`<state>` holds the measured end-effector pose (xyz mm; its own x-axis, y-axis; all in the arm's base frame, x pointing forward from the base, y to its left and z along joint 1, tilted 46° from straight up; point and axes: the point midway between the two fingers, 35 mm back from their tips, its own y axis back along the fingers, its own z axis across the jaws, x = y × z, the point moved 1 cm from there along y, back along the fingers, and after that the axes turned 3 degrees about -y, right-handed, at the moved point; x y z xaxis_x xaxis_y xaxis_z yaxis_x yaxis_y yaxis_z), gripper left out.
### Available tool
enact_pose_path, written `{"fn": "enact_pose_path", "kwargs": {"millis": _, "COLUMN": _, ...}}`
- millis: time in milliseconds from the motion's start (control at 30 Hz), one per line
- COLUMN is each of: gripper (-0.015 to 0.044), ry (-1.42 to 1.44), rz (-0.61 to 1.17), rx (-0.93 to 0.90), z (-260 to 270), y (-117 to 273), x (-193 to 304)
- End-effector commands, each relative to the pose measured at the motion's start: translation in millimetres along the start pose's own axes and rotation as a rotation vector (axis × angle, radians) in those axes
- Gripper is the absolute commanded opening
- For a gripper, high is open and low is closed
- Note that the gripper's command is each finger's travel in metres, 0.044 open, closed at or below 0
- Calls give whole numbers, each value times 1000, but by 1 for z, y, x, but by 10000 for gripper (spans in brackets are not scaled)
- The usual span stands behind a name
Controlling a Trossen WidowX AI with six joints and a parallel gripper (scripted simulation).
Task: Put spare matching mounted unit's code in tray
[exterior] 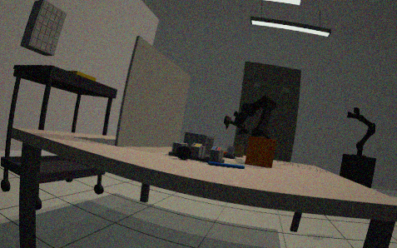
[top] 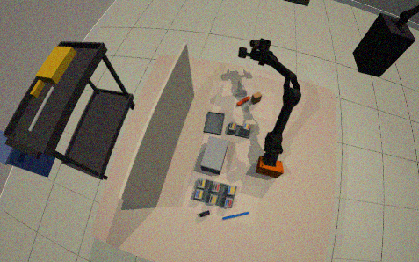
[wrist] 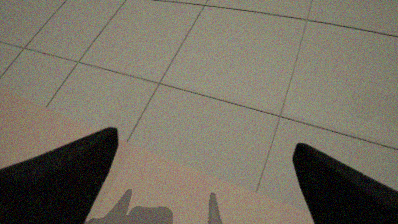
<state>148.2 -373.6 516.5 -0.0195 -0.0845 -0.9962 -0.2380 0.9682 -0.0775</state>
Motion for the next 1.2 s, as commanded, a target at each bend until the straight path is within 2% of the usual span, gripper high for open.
{"fn": "enact_pose_path", "kwargs": {"millis": 0, "gripper": 440, "ry": 16, "rz": 143, "rx": -120, "z": 61, "y": -6, "x": 42}}
{"fn": "enact_pose_path", "kwargs": {"millis": 200, "gripper": 440, "ry": 69, "rz": 300, "rx": -266, "z": 136, "y": 7, "x": 89}}
{"fn": "enact_pose_path", "kwargs": {"millis": 433, "gripper": 440, "ry": 174, "rz": 466, "rx": -430, "z": 217, "y": 47, "x": 140}}
{"fn": "enact_pose_path", "kwargs": {"millis": 700, "gripper": 440, "ry": 351, "rz": 626, "rx": -608, "z": 293, "y": 119, "x": 195}}
{"fn": "enact_pose_path", "kwargs": {"millis": 967, "gripper": 440, "ry": 621, "rz": 738, "rx": -776, "z": 341, "y": 214, "x": 244}}
{"fn": "enact_pose_path", "kwargs": {"millis": 1167, "gripper": 440, "ry": 725, "rz": 861, "rx": -729, "z": 353, "y": 258, "x": 284}}
